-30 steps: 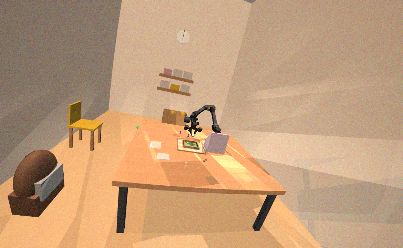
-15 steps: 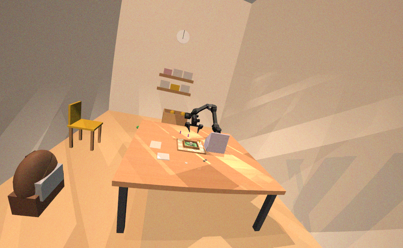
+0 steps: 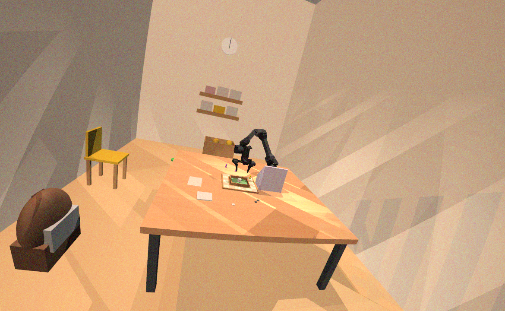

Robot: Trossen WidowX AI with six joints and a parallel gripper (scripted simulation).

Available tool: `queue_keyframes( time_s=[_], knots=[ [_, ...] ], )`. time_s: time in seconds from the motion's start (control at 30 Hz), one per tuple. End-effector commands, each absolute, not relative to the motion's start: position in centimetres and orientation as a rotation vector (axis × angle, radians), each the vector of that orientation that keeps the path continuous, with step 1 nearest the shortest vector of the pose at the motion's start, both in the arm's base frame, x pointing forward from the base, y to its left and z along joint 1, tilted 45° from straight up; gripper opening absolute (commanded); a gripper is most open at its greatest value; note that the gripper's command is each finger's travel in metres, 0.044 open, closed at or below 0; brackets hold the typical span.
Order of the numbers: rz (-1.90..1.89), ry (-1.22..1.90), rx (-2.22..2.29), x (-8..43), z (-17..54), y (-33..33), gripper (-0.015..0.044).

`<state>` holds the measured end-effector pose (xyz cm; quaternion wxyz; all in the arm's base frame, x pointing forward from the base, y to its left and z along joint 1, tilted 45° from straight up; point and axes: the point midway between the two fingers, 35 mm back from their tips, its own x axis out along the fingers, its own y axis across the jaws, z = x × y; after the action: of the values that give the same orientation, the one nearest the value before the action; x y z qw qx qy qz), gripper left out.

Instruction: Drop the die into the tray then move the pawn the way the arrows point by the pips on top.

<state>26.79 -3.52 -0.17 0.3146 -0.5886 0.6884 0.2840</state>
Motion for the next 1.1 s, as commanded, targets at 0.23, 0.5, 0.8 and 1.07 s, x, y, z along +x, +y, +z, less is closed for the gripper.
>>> queue_keyframes(
  time_s=[0.23,0.5,0.8,1.07],
  knots=[
    [-0.132,1.751,-0.961,21.0,4.0,-8.6,0.0204],
    [-0.807,1.471,-0.408,15.2,5.2,-11.7,0.02],
    [-0.888,1.419,-0.334,14.4,5.3,-12.0,0.02],
    [-0.888,1.419,-0.334,14.3,5.4,-12.0,0.02]
  ],
)
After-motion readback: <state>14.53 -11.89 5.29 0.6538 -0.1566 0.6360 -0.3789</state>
